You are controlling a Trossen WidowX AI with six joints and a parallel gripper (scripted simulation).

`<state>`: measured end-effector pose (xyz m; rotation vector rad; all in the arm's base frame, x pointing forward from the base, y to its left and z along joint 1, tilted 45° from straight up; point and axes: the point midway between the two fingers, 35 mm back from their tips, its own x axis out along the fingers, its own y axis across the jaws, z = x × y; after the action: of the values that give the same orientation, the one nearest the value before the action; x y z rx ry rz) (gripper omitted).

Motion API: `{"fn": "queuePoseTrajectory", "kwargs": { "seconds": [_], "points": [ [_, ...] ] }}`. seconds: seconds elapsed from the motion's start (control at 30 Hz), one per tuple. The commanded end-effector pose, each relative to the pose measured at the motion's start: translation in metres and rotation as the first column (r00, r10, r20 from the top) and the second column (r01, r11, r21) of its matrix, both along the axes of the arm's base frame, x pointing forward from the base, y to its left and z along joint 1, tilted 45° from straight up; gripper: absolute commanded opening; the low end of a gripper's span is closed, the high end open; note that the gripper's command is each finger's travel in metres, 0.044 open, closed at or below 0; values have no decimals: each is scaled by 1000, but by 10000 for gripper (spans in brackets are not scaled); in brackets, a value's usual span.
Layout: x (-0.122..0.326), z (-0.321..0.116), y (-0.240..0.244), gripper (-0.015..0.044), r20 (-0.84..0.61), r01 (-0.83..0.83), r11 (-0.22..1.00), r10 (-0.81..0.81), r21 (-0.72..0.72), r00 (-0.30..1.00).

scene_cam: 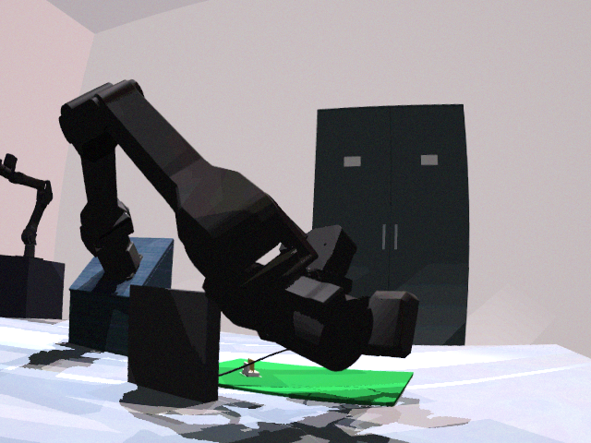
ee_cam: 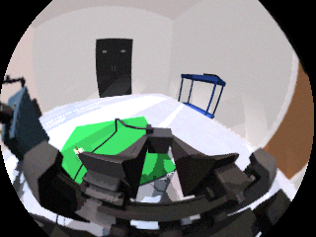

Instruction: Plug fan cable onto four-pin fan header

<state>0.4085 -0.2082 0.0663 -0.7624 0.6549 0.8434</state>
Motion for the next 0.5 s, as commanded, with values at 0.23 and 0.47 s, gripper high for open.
{"fn": "queuePoseTrajectory", "kwargs": {
  "seconds": [0.23,0.47],
  "points": [
    [1,3,3,0,-2,1,1000,-1,-2,1000],
    [1,4,5,0,0,-1,1000,1,-2,1000]
  ]
}}
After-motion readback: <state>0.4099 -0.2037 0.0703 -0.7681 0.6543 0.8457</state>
